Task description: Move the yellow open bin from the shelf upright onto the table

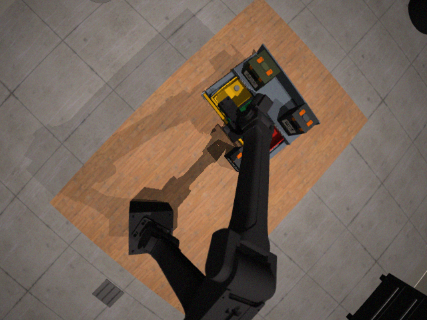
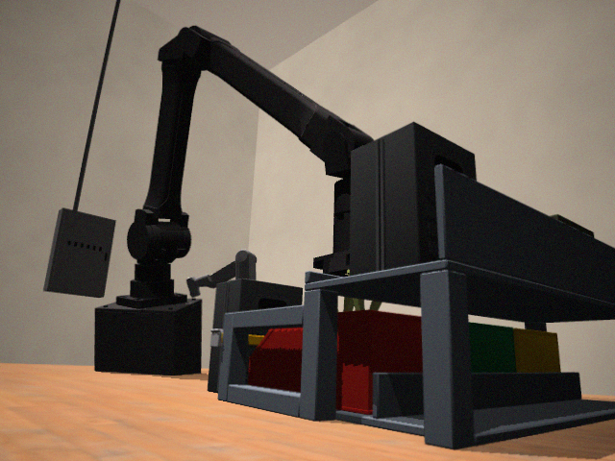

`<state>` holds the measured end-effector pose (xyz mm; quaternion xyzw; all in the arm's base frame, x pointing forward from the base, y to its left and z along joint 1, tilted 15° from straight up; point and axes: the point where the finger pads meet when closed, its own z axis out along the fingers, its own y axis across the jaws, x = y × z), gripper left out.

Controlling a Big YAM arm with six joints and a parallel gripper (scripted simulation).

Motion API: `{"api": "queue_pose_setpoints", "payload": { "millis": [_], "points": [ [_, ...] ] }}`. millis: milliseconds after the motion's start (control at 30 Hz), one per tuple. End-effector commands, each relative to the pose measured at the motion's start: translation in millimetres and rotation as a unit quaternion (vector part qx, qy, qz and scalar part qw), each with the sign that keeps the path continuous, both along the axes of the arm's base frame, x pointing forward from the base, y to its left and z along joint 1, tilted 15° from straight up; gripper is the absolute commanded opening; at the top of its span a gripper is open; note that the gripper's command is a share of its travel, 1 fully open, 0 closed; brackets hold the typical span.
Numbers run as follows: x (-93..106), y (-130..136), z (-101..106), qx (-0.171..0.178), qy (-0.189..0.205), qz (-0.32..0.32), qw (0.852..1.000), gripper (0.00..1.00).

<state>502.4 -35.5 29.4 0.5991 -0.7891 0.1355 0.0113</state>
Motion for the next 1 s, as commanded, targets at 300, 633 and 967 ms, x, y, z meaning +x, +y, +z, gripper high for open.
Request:
{"api": "queue_pose_setpoints", "payload": {
  "millis": [300, 633, 967],
  "points": [
    [1.4, -6, 2, 0.001, -0.008, 0.002, 1.000, 0.43],
    [-0.8, -6, -10, 0.001, 0.003, 0.001, 1.000, 0.43],
    [-0.3, -8, -15, 0.001, 0.004, 0.001, 1.000, 0.43]
  ]
}}
